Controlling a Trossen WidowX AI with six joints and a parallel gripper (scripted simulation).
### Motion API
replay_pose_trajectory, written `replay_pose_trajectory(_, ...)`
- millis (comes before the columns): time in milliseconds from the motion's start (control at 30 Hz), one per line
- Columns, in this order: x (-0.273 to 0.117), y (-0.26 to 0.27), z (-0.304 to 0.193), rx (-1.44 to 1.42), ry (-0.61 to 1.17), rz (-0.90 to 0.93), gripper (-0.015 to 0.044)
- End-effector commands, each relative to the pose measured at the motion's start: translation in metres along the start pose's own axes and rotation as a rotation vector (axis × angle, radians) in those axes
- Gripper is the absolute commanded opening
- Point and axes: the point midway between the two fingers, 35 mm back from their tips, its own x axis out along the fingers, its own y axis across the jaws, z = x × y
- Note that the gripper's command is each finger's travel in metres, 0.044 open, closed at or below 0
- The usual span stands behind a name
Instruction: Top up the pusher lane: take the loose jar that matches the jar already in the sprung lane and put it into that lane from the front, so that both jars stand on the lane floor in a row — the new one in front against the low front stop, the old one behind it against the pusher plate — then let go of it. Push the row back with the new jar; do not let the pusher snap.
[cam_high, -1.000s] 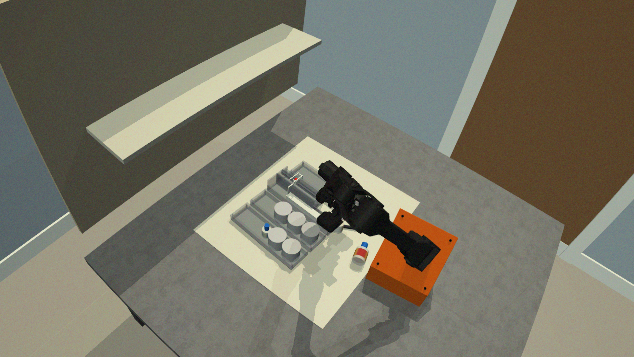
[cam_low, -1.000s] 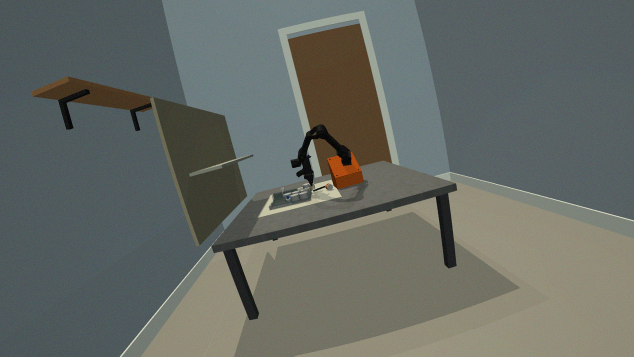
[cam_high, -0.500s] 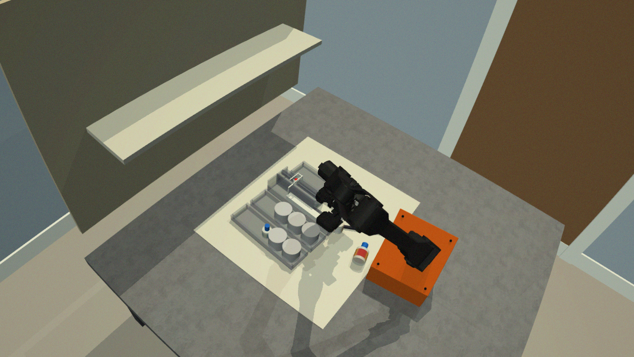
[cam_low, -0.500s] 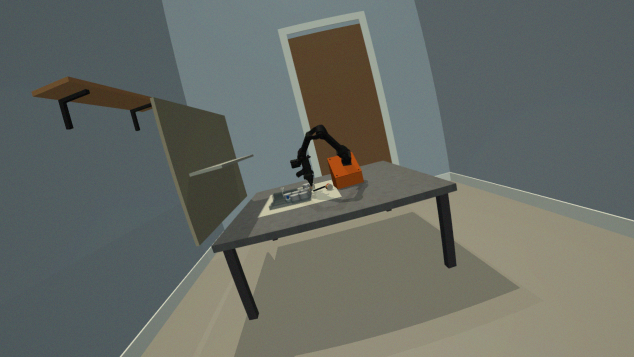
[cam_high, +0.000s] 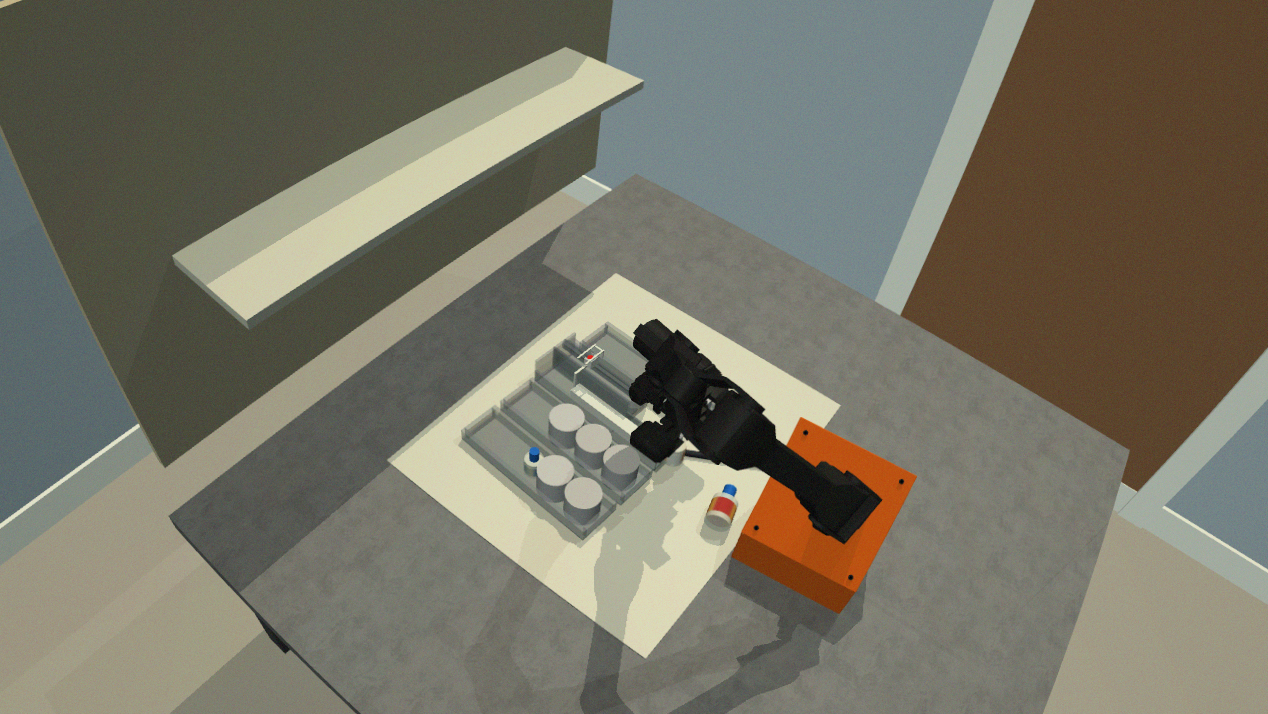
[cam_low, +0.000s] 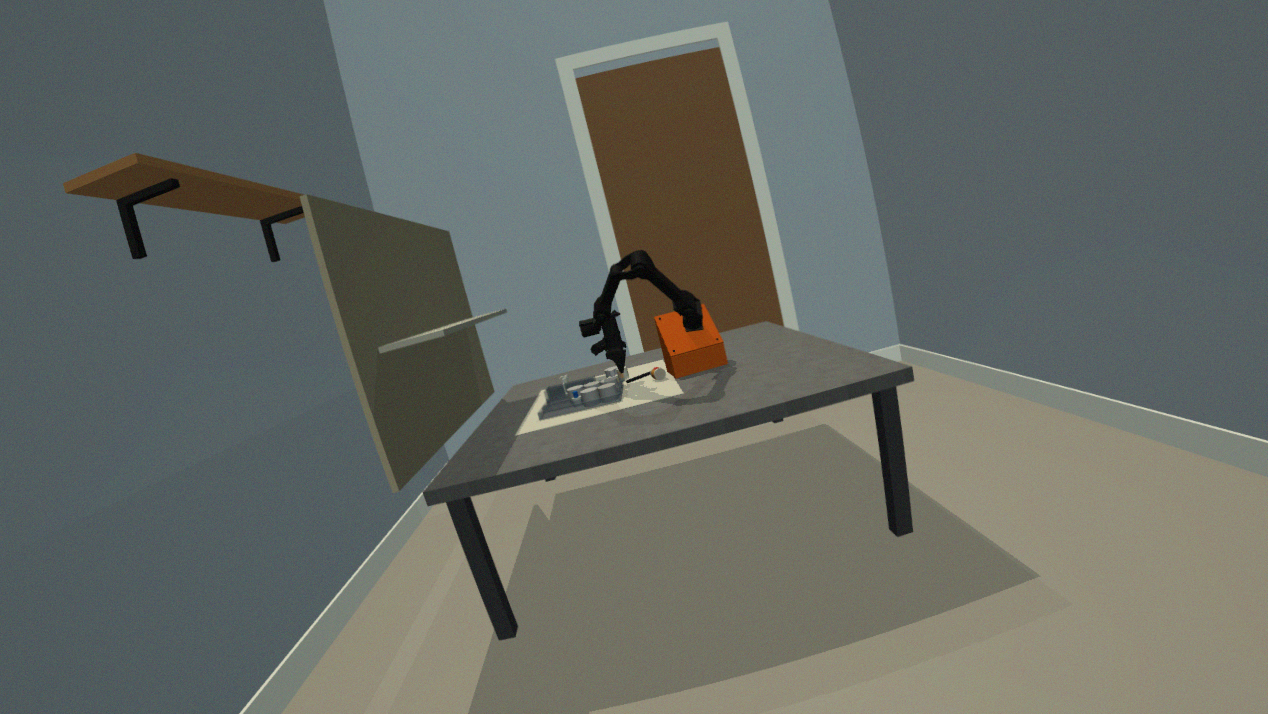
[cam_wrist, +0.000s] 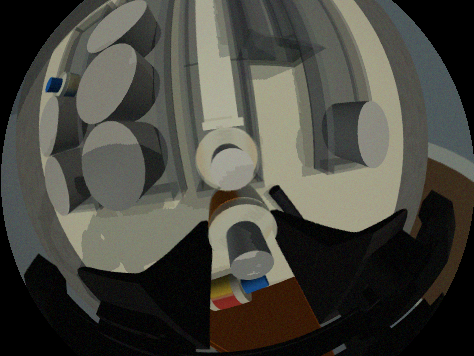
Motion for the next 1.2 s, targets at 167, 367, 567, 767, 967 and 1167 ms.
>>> replay_pose_trajectory(167, -0.003, 0.002, 0.013, -0.016, -0.023, 0.000, 0.0000)
replay_pose_trajectory(367, -0.003, 0.003, 0.016, -0.016, -0.023, 0.000, 0.0000)
replay_pose_trajectory(567, -0.004, 0.003, 0.018, -0.016, -0.024, 0.000, 0.0000)
replay_pose_trajectory(767, -0.004, 0.003, 0.021, -0.016, -0.024, 0.000, 0.0000)
replay_pose_trajectory(967, -0.005, 0.003, 0.023, -0.016, -0.024, 0.000, 0.0000)
replay_pose_trajectory(1167, -0.005, 0.004, 0.026, -0.016, -0.024, 0.000, 0.0000)
